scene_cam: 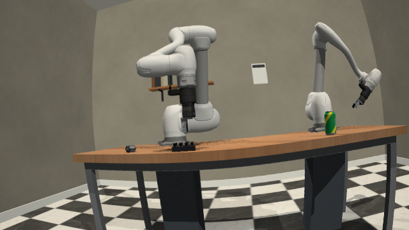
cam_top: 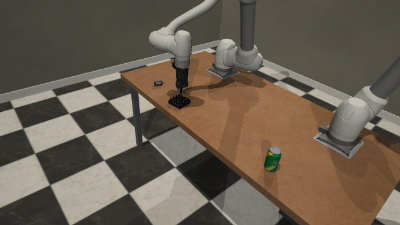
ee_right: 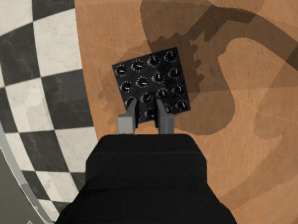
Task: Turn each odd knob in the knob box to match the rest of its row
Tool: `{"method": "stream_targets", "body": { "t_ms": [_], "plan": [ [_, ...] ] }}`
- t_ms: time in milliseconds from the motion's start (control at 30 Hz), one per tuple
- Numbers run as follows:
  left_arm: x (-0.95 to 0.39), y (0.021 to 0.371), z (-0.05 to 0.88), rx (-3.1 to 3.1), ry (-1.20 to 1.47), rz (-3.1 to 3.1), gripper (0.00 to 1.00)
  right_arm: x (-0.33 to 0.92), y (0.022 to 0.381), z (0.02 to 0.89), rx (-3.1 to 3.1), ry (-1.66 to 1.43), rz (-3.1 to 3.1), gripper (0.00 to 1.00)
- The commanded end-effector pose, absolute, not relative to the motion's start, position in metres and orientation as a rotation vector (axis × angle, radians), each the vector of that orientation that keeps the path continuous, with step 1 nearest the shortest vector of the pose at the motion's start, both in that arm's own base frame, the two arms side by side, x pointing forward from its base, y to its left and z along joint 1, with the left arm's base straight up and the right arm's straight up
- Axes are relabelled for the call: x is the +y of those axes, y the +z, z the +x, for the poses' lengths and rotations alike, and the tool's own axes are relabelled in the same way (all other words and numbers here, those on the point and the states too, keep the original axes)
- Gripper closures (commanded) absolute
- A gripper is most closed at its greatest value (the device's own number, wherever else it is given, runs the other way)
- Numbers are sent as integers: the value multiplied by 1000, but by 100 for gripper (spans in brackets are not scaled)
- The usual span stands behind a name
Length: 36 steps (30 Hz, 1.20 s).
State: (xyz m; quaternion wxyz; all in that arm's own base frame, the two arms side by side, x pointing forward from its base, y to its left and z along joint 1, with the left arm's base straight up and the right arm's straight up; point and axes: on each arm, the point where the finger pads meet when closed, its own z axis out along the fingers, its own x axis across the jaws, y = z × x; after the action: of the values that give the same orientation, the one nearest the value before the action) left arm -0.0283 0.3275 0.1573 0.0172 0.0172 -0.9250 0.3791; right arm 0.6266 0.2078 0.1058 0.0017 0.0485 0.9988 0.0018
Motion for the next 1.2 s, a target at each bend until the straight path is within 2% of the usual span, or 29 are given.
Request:
{"method": "stream_targets", "body": {
  "t_ms": [0, 1167],
  "plan": [
    [324, 159, -27, -2877, 1191, 51, 0, 207, 106, 627, 3139, -6, 158, 54],
    [324, 159, -27, -2877, 1191, 51, 0, 207, 92, 626, 3137, -6, 157, 54]
  ]
}}
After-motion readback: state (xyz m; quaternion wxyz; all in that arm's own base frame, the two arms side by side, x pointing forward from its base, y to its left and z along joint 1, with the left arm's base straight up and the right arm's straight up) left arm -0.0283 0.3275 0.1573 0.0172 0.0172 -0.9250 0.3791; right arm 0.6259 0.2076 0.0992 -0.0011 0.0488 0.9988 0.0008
